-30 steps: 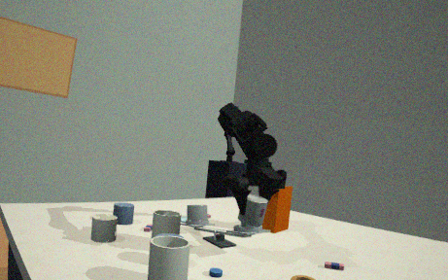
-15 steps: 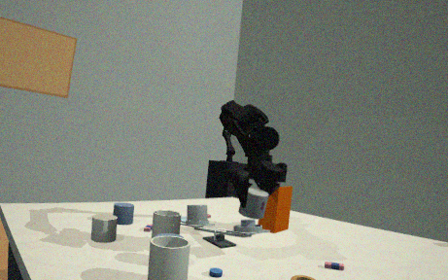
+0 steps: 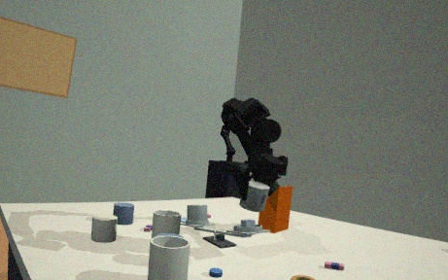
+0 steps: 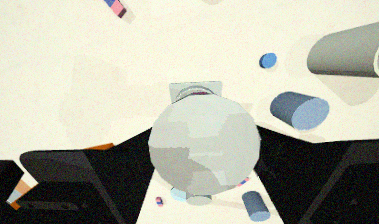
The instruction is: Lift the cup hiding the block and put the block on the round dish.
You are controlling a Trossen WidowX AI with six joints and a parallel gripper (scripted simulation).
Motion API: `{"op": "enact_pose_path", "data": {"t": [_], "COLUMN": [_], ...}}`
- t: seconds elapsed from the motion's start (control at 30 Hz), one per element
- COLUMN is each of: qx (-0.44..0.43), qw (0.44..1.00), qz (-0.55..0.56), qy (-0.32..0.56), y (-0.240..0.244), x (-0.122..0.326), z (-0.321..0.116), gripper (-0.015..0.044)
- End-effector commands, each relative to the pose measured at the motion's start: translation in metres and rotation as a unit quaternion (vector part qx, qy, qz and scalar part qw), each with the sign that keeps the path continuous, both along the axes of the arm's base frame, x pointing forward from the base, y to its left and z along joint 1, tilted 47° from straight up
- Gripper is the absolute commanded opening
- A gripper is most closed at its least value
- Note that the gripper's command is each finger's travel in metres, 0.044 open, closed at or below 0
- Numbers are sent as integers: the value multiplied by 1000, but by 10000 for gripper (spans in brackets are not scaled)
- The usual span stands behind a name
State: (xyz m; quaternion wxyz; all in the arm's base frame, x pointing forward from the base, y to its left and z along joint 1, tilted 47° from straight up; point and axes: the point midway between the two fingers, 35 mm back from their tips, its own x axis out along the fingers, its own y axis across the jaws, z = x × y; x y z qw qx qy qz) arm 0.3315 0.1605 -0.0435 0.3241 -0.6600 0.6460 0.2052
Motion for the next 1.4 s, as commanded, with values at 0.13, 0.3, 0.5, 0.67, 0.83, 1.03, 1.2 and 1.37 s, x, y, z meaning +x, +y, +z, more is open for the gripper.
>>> {"op": "enact_pose_path", "data": {"t": [0.13,0.3,0.5,0.67,0.83,1.03,1.2,1.37], "qx": [4,-1,-1,-1,-1,-1,-1,-1], "qw": [1000,1000,1000,1000,1000,1000,1000,1000], "qz": [-1,0,0,0,0,0,0,0], "qy": [-3,0,0,0,0,0,0,0], "y": [9,6,6,6,6,6,6,6], "x": [-2,-2,-2,-2,-2,-2,-2,-2], "z": [8,8,8,8,8,8,8,8], "gripper": [0,0,0,0,0,0,0,0]}}
